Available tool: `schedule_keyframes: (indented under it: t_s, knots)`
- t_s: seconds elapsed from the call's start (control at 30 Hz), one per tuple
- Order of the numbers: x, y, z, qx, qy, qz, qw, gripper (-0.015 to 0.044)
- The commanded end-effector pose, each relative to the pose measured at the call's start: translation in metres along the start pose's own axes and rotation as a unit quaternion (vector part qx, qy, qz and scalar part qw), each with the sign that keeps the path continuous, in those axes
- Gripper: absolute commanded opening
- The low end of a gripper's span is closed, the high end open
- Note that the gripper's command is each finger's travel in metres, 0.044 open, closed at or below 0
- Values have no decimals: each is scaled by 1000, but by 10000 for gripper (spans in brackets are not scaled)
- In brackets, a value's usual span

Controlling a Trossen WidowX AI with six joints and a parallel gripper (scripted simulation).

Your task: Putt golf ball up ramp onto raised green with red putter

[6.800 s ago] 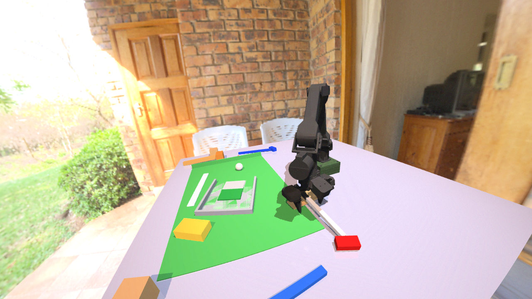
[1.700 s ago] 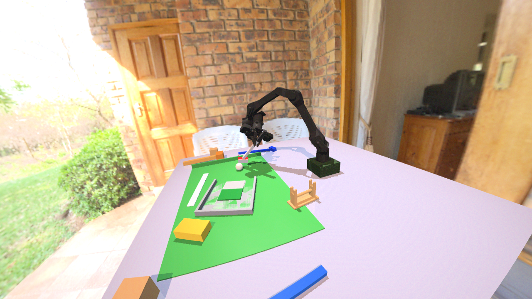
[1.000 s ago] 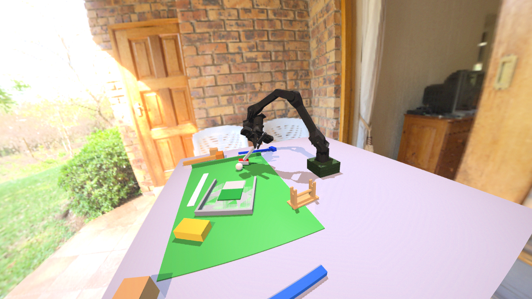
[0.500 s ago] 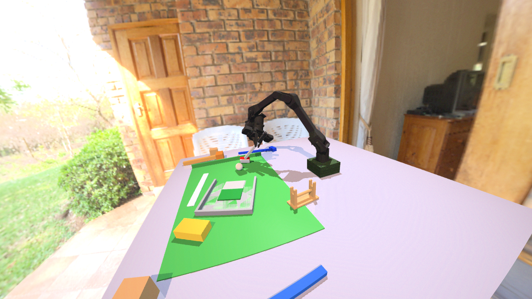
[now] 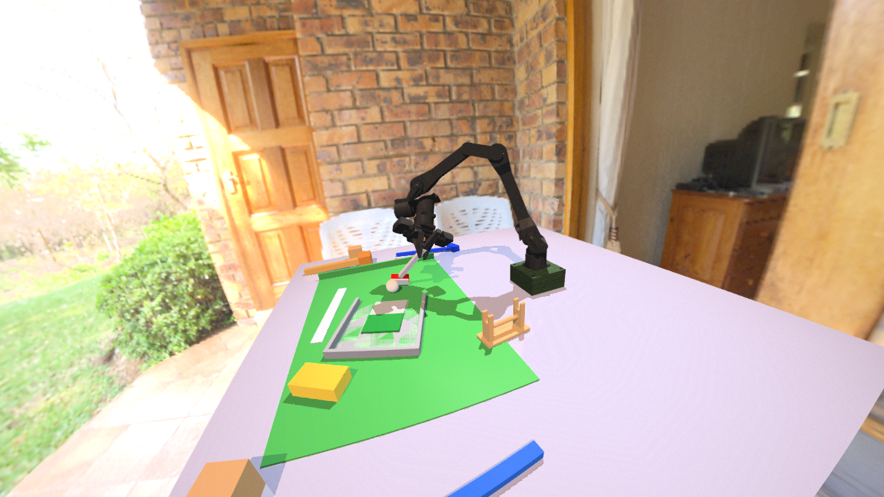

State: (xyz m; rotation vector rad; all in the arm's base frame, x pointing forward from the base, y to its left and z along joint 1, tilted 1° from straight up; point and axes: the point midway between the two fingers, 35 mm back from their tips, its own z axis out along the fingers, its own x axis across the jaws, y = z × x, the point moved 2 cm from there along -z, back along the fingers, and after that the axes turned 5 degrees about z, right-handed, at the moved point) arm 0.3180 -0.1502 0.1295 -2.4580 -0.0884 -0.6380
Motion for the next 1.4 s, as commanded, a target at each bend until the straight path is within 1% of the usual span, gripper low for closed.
schedule_keyframes:
  t_s: [0.0,0.2,0.47,1.37]
  knots:
    - [8,-28,21,7,9,-3,1000,0]
    - [16,-39,18,8,10,-3,1000,0]
    - [45,-84,3,9,11,-3,1000,0]
    - [43,-80,6,9,9,-6,1000,0]
